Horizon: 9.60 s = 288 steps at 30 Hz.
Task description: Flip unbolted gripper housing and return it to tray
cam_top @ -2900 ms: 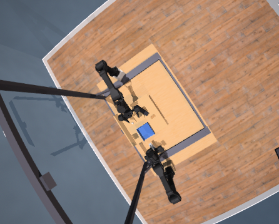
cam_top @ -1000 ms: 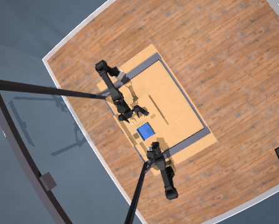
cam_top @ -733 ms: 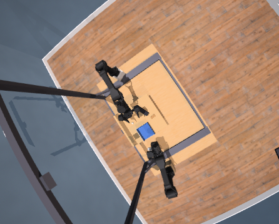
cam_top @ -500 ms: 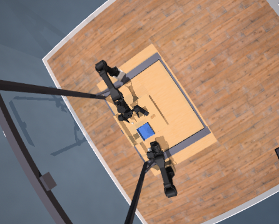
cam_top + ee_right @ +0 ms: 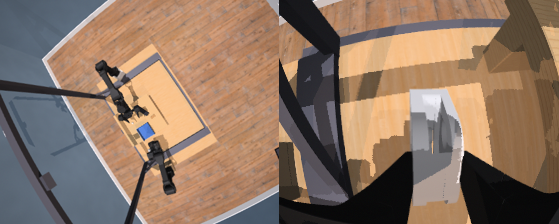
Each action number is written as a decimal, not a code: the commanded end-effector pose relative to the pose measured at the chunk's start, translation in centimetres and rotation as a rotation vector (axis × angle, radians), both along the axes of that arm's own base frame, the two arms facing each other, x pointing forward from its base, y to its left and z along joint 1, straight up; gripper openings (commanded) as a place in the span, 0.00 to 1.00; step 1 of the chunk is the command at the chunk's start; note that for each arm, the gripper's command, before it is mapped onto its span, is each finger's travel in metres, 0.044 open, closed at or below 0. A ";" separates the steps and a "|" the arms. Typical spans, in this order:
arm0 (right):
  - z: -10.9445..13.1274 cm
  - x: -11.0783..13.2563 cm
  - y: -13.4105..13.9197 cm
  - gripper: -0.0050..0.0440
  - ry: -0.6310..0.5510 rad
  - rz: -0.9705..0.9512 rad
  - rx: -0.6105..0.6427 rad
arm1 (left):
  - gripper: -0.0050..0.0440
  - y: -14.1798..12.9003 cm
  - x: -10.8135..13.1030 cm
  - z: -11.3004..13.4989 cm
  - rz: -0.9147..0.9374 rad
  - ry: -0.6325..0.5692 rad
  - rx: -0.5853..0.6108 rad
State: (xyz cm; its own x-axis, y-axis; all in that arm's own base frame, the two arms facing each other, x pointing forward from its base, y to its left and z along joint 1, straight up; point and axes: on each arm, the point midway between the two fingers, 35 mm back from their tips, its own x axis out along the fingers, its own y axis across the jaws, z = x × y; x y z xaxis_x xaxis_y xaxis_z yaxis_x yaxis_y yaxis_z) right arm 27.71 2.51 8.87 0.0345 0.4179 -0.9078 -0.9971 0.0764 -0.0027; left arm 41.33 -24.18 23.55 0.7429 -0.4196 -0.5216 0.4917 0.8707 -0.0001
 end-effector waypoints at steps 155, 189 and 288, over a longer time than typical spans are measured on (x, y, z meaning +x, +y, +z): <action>8.8 -1.0 -0.1 0.34 -0.587 0.165 -0.015 | 1.00 0.0 0.0 1.5 0.004 -0.029 -0.017; 11.5 -1.0 -0.1 0.34 -0.587 0.165 -0.015 | 1.00 0.0 0.0 1.5 0.004 -0.029 -0.017; 11.9 7.0 -2.3 0.34 -0.592 0.165 -0.016 | 1.00 0.0 0.0 1.5 0.004 -0.029 -0.017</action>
State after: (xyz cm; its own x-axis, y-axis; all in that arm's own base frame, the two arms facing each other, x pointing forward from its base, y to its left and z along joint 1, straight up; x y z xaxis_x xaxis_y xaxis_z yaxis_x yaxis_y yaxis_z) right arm 34.20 0.29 20.03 0.4537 0.4474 -0.7707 -0.8387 -0.0780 -0.5390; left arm 41.33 -24.18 23.55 0.7429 -0.4196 -0.5216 0.4917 0.8707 -0.0001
